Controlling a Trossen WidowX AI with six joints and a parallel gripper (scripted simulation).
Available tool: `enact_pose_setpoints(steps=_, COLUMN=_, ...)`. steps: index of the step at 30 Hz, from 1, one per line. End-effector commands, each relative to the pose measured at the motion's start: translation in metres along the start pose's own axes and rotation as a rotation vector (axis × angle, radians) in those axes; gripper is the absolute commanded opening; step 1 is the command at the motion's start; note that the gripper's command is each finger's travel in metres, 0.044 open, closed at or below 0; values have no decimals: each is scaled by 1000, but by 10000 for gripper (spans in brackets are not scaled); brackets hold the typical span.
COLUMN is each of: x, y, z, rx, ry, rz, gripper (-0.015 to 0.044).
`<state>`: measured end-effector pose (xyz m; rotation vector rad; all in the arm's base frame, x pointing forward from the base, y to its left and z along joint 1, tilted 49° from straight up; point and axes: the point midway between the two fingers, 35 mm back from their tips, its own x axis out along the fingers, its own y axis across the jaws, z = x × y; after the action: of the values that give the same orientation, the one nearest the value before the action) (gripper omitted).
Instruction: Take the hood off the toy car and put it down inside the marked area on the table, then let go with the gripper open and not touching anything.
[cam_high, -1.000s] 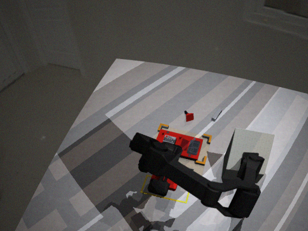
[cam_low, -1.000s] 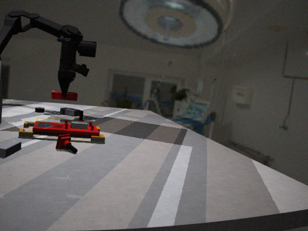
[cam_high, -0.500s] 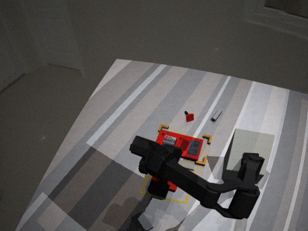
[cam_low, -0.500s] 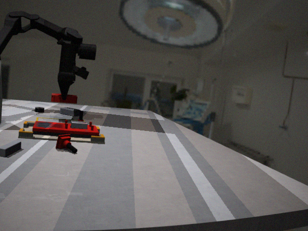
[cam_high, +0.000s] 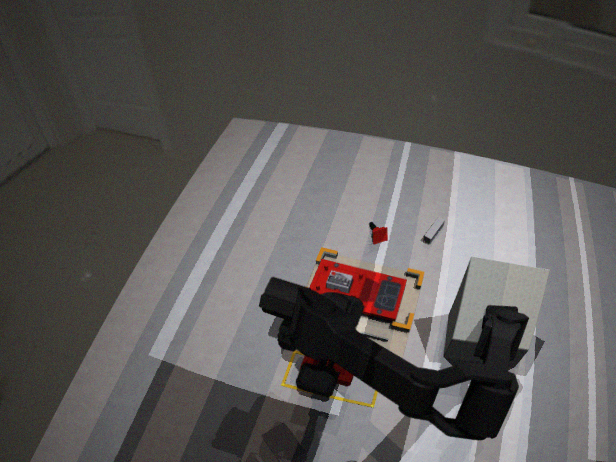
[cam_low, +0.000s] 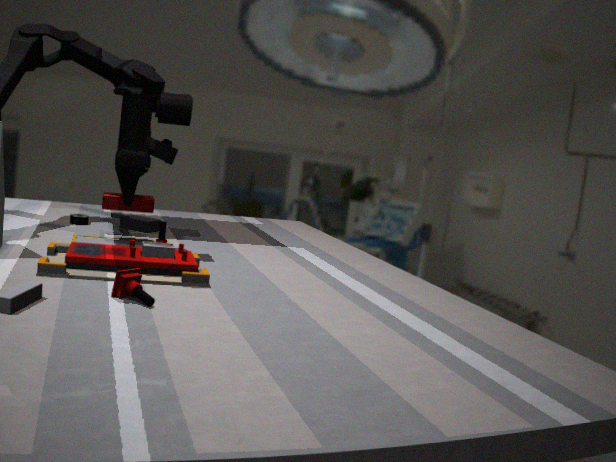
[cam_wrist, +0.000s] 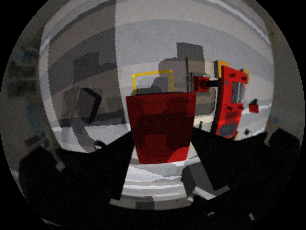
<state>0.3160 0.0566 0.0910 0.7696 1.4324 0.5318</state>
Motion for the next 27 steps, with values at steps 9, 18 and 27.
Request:
enact_pose_setpoints(steps=9, x=10, y=1, z=-1, rx=4, ry=4, rz=6, gripper=0)
enact_pose_setpoints(steps=18, x=16, y=1, z=-1, rx=4, ry=4, rz=7, gripper=0)
enact_pose_setpoints(steps=27, x=23, y=2, z=-2, rx=4, ry=4, rz=8, gripper=0)
